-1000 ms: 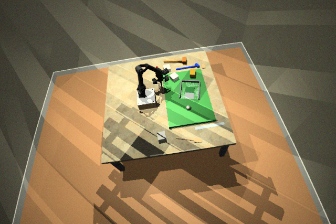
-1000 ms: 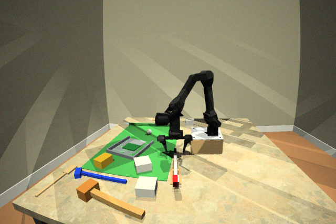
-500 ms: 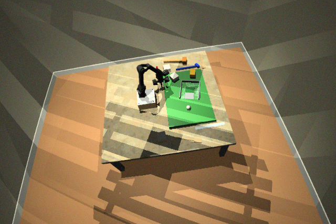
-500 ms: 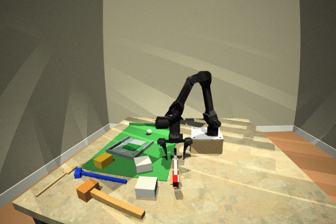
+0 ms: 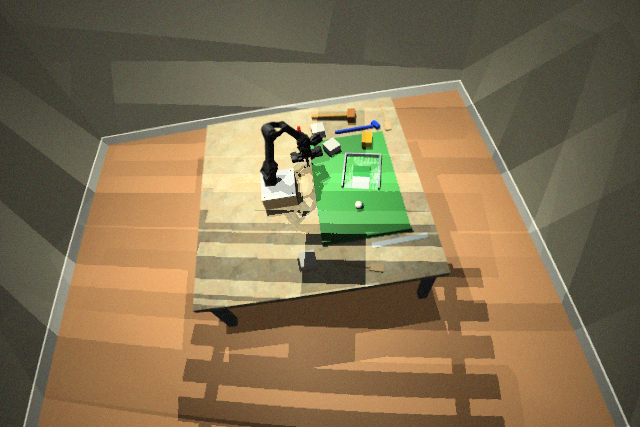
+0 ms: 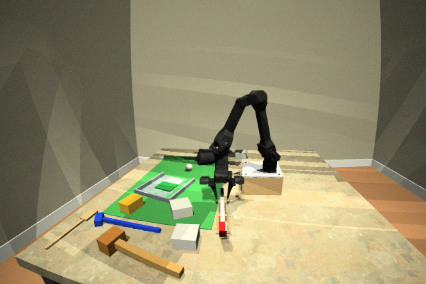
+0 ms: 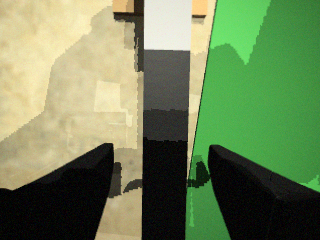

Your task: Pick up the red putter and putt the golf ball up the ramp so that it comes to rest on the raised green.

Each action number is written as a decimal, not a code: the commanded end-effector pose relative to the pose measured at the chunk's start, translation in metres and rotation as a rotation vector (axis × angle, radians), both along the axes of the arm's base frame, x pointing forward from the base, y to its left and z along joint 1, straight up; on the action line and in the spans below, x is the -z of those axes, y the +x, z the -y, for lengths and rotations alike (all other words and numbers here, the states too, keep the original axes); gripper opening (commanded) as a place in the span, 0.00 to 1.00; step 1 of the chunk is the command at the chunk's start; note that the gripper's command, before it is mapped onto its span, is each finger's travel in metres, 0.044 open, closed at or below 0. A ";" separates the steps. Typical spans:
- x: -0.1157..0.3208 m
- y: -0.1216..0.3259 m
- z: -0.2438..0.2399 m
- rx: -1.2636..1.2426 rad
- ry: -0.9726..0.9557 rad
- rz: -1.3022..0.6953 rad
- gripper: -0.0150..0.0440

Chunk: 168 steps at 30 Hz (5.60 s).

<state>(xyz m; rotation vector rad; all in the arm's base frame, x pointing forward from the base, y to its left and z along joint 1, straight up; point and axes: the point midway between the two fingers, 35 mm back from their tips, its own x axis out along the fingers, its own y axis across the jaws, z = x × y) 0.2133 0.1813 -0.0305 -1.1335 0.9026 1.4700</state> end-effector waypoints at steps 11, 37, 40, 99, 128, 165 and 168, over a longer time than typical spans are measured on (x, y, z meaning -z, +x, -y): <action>-0.003 0.000 0.000 0.000 -0.001 -0.001 0.25; -0.094 0.021 0.028 0.158 -0.014 0.005 0.25; -0.094 0.030 0.040 0.234 -0.019 0.003 0.25; -0.119 0.056 0.353 1.943 -0.192 -0.208 0.25; -0.059 0.057 0.354 1.943 -0.192 -0.208 0.25; -0.049 0.067 0.334 1.947 -0.189 -0.215 0.25; -0.048 0.075 0.293 1.944 -0.186 -0.216 0.25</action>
